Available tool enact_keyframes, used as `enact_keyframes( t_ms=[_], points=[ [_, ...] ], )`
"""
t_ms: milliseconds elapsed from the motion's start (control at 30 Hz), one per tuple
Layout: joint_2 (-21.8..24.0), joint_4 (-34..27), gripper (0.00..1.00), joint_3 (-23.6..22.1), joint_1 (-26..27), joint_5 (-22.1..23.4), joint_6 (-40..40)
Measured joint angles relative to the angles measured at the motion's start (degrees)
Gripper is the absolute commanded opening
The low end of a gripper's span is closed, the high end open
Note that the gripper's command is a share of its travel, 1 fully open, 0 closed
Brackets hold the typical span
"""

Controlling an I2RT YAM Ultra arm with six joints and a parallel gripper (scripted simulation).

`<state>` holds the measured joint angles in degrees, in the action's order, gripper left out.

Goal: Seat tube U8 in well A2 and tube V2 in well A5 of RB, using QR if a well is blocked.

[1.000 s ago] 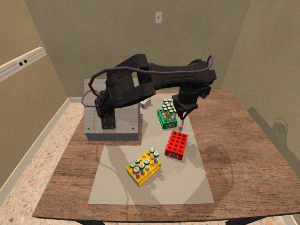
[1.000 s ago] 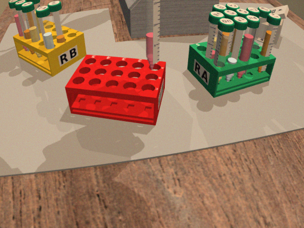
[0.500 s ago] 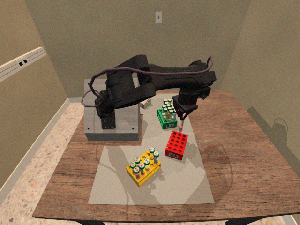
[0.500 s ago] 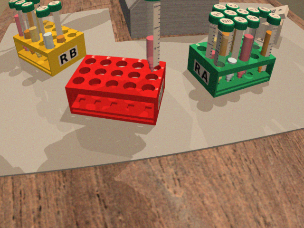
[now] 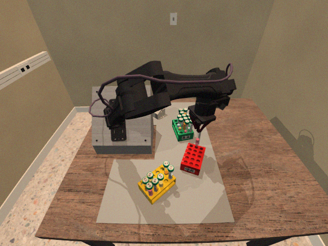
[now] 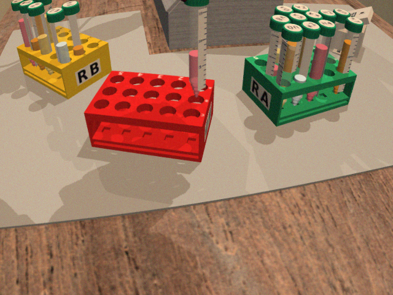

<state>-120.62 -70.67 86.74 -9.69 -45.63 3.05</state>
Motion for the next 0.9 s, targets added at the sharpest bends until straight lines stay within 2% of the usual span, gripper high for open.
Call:
enact_keyframes(
  t_ms=[900],
  points=[
    [0.48, 2.75, 0.00, -1.88, 1.25, -0.28, 1.53]
  ],
)
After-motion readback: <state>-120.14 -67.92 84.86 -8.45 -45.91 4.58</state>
